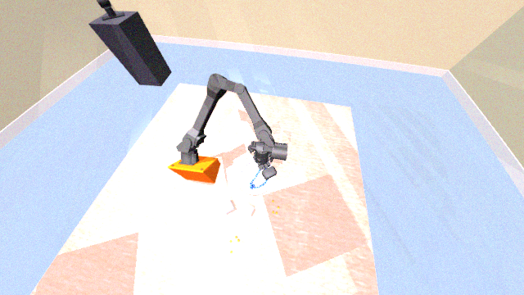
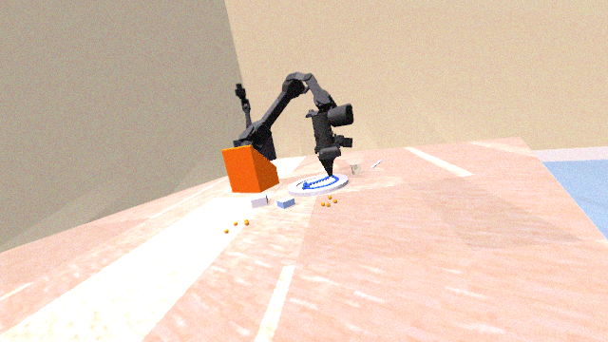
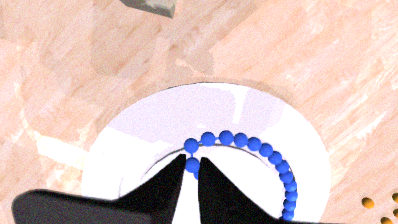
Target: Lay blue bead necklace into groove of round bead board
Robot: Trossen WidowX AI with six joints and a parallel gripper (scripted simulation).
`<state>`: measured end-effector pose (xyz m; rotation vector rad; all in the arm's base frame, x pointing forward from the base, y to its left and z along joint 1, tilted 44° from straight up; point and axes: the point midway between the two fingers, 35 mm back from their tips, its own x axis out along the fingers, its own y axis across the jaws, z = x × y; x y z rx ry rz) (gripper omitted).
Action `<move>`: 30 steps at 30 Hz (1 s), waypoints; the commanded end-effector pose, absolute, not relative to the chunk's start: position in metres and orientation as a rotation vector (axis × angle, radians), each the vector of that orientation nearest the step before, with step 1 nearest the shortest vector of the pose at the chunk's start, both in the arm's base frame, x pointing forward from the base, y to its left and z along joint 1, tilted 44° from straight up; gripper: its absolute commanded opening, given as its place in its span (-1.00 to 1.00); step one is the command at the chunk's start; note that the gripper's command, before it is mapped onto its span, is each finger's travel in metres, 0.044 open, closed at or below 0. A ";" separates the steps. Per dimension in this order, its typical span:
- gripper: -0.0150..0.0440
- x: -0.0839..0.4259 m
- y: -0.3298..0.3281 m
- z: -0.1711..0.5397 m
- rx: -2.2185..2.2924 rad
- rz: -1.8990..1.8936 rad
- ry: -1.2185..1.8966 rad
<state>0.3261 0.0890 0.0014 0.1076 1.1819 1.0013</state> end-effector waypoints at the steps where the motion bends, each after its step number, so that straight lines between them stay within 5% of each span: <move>1: -0.49 0.323 0.096 0.009 0.109 1.003 1.180; 17: -0.49 0.322 0.105 0.007 0.110 1.003 1.180; 30: 0.67 0.324 0.102 0.010 0.101 1.005 1.175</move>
